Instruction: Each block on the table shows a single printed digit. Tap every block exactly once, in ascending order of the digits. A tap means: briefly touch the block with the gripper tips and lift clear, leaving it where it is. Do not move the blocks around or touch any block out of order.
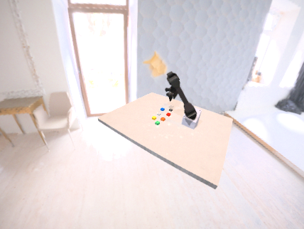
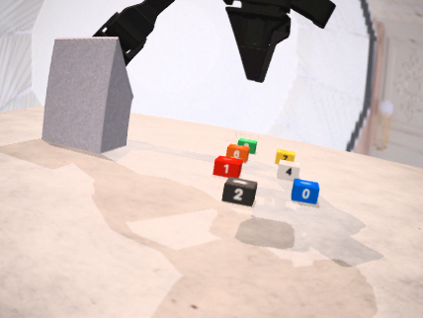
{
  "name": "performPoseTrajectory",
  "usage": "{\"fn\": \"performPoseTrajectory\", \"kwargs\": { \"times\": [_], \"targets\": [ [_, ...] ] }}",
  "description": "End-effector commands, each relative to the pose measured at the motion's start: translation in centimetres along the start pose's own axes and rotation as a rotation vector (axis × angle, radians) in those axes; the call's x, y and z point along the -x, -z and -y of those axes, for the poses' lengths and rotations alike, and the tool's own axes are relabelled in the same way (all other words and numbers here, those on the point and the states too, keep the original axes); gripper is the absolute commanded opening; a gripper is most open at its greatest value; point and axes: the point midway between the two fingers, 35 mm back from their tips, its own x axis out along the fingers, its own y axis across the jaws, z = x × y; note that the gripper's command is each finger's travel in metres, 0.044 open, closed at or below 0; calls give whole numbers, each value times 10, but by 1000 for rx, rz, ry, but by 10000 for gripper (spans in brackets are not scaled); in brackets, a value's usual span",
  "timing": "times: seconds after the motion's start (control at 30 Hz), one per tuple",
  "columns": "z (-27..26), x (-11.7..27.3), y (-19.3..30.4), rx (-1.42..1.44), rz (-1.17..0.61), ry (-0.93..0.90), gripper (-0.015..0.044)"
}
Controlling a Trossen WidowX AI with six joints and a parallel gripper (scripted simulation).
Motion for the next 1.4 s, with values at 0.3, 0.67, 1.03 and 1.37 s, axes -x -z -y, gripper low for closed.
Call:
{"fn": "performPoseTrajectory", "kwargs": {
  "times": [0.3, 0.67, 1.03, 1.37],
  "targets": [
    [1, -1, 1, 1, -16, -2, 400],
    [-65, 2, 17, -1, -17, -4, 400],
    [-103, -1, 34, -2, -18, -7, 400],
    [-103, -1, 34, -2, -18, -7, 400]
  ]
}}
